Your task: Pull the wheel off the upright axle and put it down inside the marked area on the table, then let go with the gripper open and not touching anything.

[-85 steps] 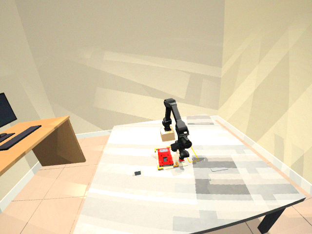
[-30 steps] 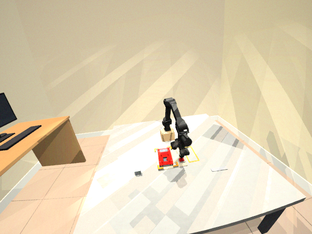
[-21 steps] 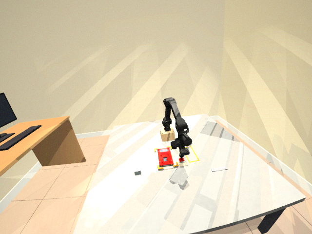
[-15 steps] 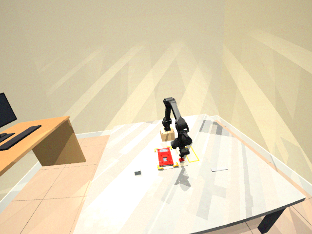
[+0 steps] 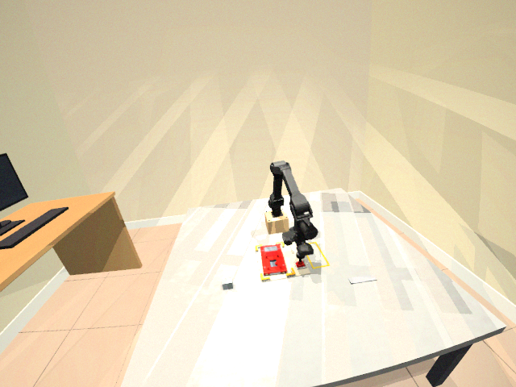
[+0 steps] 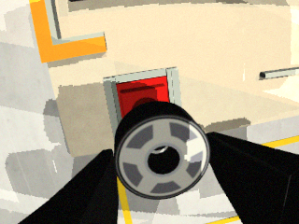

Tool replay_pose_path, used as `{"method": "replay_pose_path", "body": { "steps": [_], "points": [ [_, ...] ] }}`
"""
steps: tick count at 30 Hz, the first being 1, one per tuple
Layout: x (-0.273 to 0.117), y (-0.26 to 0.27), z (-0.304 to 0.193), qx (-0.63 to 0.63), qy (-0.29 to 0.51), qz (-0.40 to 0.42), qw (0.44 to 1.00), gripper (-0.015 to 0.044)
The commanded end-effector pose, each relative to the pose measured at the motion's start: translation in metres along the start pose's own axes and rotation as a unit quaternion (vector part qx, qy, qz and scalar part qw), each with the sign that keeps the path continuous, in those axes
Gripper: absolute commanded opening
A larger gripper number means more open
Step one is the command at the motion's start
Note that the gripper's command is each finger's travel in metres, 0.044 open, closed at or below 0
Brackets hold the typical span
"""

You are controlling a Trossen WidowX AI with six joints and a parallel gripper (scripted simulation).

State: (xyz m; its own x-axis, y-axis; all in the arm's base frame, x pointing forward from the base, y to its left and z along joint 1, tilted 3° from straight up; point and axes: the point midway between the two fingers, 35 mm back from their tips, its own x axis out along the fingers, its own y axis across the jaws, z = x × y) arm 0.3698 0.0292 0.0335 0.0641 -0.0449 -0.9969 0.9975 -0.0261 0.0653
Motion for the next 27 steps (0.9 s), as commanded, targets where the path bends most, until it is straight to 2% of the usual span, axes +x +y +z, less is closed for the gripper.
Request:
{"method": "replay_pose_path", "body": {
  "steps": [1, 7, 13, 16, 27],
  "points": [
    [-0.002, 0.000, 0.000, 0.000, 0.001, 0.000, 1.000, 0.0000],
    [-0.009, 0.000, 0.000, 0.000, 0.001, 0.000, 1.000, 0.0000],
    [-0.037, -0.003, 0.000, 0.000, 0.001, 0.000, 1.000, 0.0000],
    [-0.028, -0.003, 0.000, -0.001, 0.000, -0.002, 1.000, 0.0000],
    [-0.034, -0.032, -0.054, -0.001, 0.003, -0.002, 1.000, 0.0000]
  ]
}}
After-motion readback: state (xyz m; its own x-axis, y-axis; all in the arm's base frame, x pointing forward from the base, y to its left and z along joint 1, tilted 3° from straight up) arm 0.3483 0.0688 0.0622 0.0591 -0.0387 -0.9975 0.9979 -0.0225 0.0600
